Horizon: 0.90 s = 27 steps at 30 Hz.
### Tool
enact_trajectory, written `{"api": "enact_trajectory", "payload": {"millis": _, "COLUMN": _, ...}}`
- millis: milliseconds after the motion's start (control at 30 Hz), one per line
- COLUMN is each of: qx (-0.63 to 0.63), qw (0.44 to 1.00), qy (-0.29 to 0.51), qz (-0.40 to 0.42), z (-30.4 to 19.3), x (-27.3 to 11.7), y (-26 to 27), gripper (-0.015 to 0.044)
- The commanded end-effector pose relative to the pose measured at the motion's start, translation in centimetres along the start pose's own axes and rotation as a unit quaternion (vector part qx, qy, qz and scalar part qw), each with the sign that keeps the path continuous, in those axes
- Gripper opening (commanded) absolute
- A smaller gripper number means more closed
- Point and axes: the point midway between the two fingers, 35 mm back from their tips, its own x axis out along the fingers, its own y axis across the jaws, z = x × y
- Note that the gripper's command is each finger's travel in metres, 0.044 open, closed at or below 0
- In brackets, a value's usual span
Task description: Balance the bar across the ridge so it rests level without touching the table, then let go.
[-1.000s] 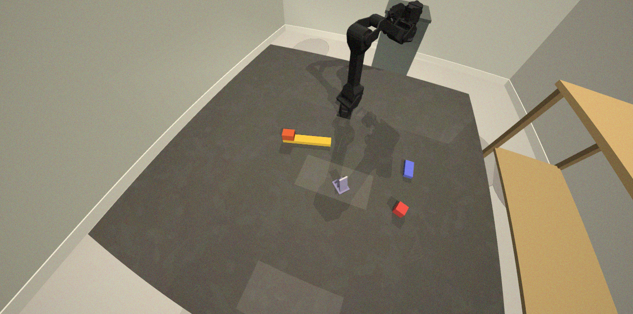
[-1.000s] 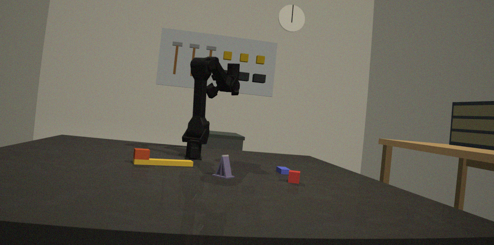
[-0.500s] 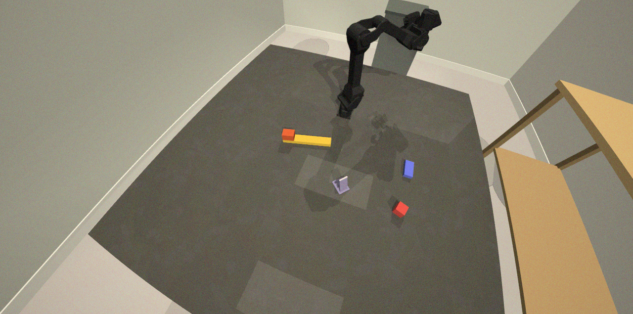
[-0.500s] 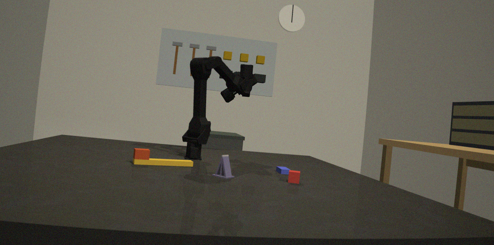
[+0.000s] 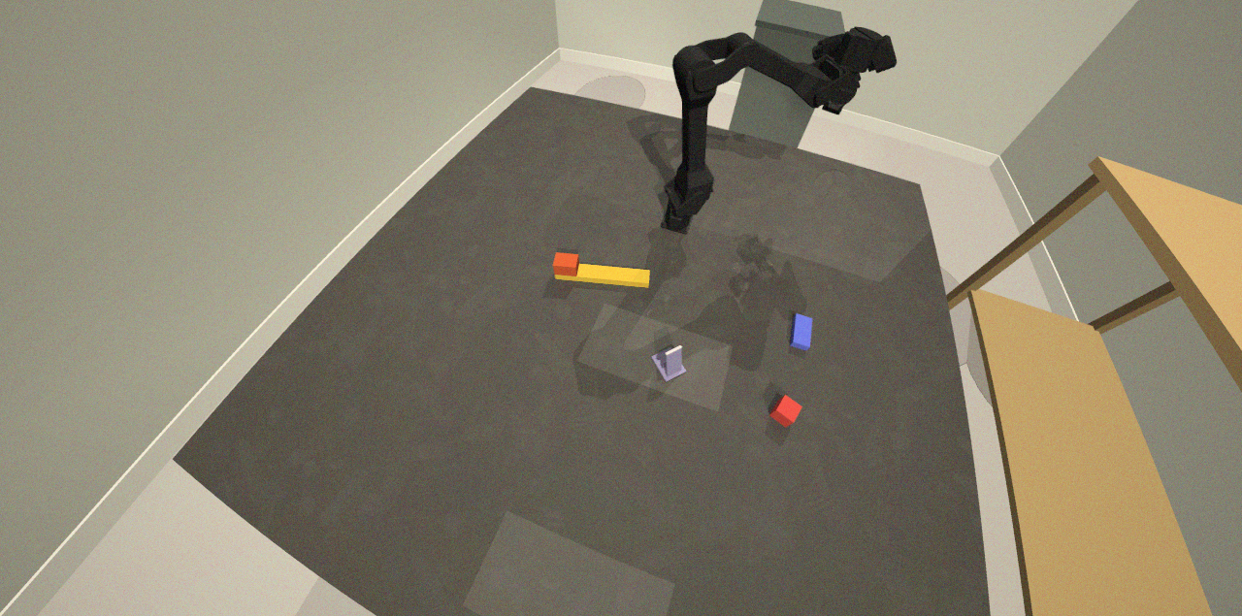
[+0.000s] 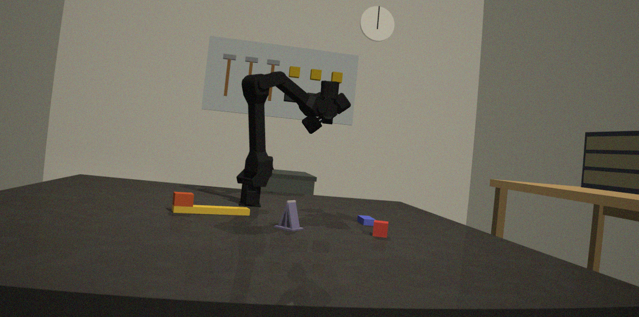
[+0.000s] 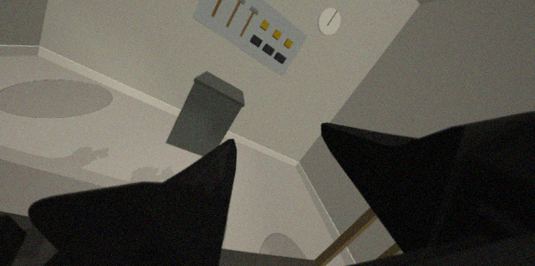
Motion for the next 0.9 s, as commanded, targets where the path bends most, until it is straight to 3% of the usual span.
{"api": "enact_trajectory", "payload": {"millis": 0, "qx": 0.003, "qw": 1.0, "qy": 0.025, "qz": -0.017, "z": -1.5, "x": -1.3, "y": -1.0, "gripper": 0.0315}}
{"api": "enact_trajectory", "payload": {"millis": 867, "qx": 0.045, "qw": 0.967, "qy": 0.208, "qz": -0.139, "z": -10.1, "x": -12.7, "y": -6.9, "gripper": 0.0315}}
